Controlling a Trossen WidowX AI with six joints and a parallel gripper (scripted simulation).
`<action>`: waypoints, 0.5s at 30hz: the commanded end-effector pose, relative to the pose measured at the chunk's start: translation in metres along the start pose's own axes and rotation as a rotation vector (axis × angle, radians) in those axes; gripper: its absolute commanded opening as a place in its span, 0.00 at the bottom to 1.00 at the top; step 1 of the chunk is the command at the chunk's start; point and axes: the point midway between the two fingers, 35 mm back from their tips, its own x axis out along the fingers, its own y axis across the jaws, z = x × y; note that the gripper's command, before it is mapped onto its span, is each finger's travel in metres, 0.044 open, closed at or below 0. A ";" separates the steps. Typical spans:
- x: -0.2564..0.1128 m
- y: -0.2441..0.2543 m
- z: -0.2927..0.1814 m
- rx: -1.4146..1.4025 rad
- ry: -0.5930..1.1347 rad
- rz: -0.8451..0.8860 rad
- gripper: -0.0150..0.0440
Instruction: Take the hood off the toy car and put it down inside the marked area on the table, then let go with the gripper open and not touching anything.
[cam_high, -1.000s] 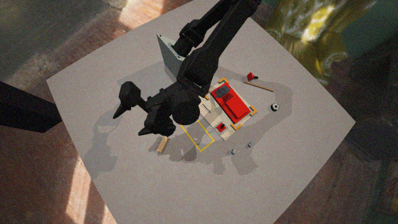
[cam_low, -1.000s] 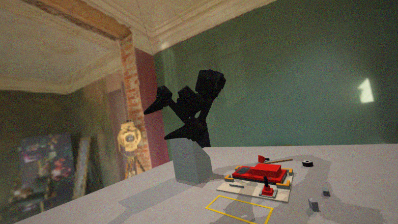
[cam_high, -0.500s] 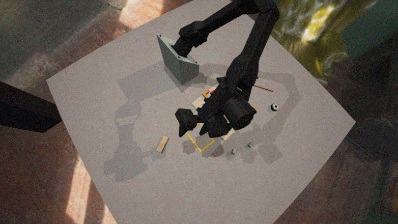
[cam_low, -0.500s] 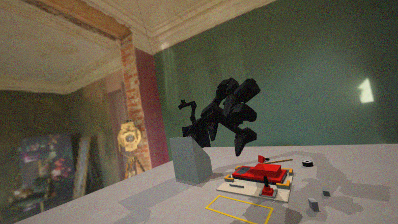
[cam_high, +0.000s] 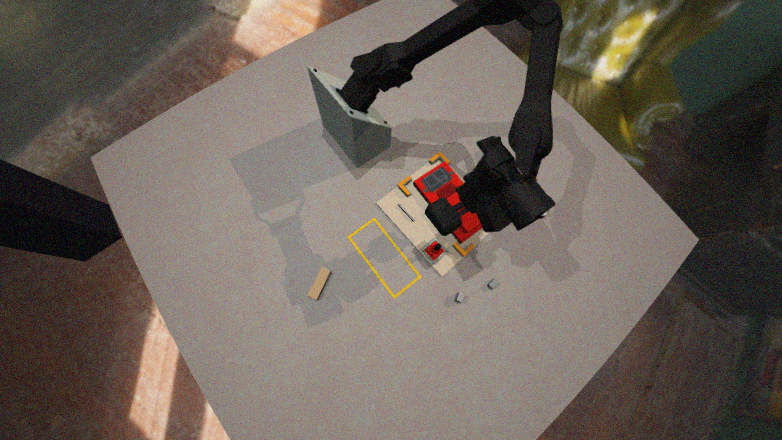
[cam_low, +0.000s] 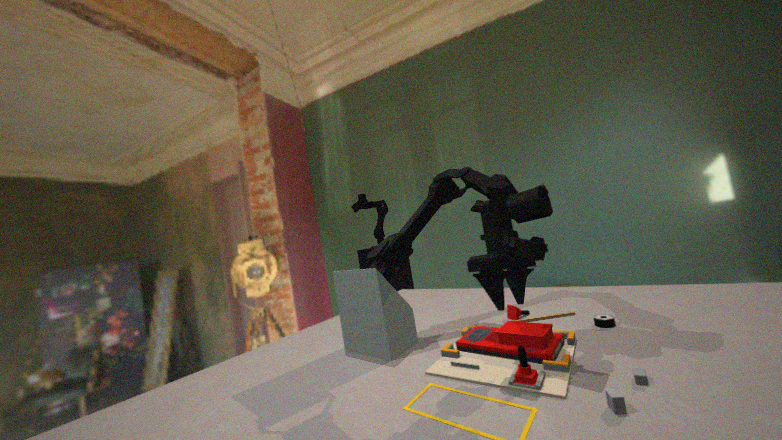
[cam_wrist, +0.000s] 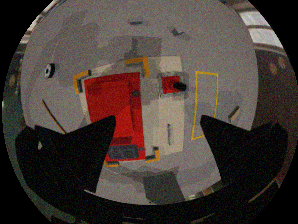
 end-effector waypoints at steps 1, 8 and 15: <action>-0.001 0.053 -0.010 -0.024 0.054 0.156 1.00; -0.002 0.060 -0.009 -0.025 0.059 0.170 1.00; 0.002 0.061 -0.009 -0.025 0.059 0.169 1.00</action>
